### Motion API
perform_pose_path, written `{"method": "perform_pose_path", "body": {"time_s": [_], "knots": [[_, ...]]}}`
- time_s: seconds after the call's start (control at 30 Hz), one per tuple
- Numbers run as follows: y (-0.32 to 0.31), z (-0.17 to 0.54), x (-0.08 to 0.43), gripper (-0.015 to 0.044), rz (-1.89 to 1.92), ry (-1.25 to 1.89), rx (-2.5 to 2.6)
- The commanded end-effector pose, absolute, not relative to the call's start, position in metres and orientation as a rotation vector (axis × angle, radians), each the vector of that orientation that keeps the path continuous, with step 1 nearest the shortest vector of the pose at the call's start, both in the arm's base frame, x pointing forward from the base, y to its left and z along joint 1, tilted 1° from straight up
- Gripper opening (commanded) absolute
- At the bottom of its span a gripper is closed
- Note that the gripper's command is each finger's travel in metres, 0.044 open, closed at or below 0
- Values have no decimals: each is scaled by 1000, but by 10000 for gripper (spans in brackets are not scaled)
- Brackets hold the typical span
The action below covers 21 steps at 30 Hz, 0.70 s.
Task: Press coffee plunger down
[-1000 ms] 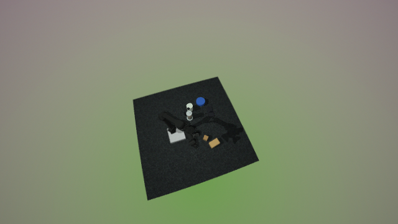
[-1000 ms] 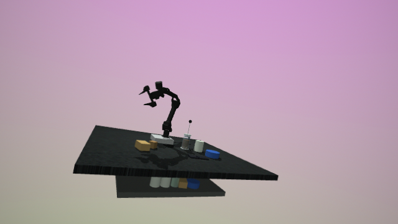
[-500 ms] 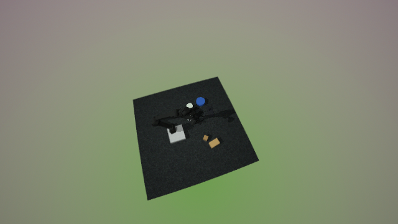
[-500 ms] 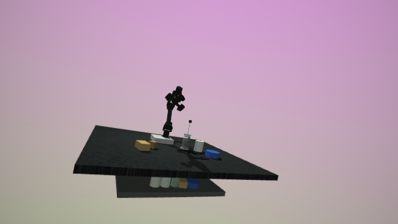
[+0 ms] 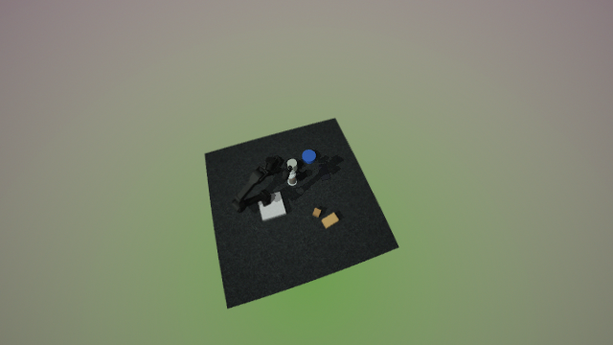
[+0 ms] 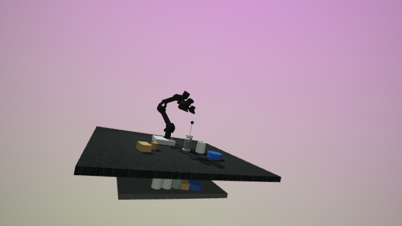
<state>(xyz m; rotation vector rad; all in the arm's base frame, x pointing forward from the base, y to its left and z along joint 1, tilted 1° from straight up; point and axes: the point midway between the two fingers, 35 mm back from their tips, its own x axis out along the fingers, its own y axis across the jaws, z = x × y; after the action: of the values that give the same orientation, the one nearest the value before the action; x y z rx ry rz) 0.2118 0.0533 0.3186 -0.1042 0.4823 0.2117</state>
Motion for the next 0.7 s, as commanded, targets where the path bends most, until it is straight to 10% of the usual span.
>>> {"method": "perform_pose_path", "body": {"time_s": [0.0,0.67], "knots": [[63,311,203,440,257,488,-72],[65,251,212,440,277,487,-79]]}}
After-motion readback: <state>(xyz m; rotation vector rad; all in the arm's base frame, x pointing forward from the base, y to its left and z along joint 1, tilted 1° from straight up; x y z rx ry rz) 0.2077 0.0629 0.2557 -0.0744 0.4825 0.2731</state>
